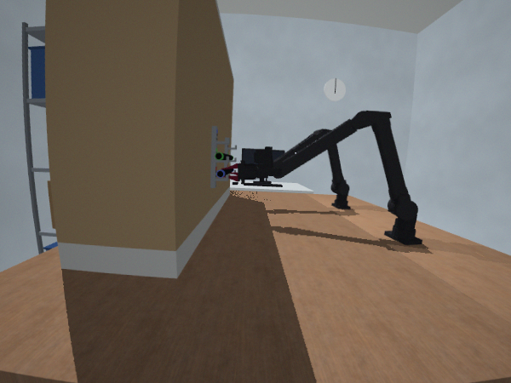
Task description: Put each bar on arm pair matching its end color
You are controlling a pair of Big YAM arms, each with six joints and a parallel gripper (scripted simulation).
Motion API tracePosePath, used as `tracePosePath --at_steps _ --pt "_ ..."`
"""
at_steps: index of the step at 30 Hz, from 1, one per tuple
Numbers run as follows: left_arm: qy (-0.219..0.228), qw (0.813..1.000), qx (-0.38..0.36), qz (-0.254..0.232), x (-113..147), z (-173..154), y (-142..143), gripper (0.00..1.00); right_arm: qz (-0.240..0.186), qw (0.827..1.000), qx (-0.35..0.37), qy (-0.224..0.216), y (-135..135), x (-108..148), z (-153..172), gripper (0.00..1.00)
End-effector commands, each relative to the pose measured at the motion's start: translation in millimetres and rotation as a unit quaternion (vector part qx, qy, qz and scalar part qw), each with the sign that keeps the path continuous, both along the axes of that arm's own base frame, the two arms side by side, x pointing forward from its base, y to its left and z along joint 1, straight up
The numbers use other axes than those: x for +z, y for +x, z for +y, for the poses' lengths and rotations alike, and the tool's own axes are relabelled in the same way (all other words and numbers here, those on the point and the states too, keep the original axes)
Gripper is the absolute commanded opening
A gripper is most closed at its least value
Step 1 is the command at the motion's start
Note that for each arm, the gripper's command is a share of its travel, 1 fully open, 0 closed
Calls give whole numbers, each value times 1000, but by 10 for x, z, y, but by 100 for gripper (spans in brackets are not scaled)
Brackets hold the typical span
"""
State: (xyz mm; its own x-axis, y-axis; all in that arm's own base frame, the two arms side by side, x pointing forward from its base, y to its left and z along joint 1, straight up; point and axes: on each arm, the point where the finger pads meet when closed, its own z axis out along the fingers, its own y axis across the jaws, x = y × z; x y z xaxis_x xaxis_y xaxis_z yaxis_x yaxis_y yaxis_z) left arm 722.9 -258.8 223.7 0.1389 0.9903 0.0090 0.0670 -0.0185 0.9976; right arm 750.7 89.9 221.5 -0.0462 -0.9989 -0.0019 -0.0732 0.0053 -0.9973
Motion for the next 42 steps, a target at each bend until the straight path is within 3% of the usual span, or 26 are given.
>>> tracePosePath --at_steps 1,42 --pt "-17 998 9 -51 742 84 176 0 -56 998 -6 11 148 733 -19 0" --pt "-17 998 9 -51 912 35 190 0 -56 998 -6 11 150 941 -65 0"
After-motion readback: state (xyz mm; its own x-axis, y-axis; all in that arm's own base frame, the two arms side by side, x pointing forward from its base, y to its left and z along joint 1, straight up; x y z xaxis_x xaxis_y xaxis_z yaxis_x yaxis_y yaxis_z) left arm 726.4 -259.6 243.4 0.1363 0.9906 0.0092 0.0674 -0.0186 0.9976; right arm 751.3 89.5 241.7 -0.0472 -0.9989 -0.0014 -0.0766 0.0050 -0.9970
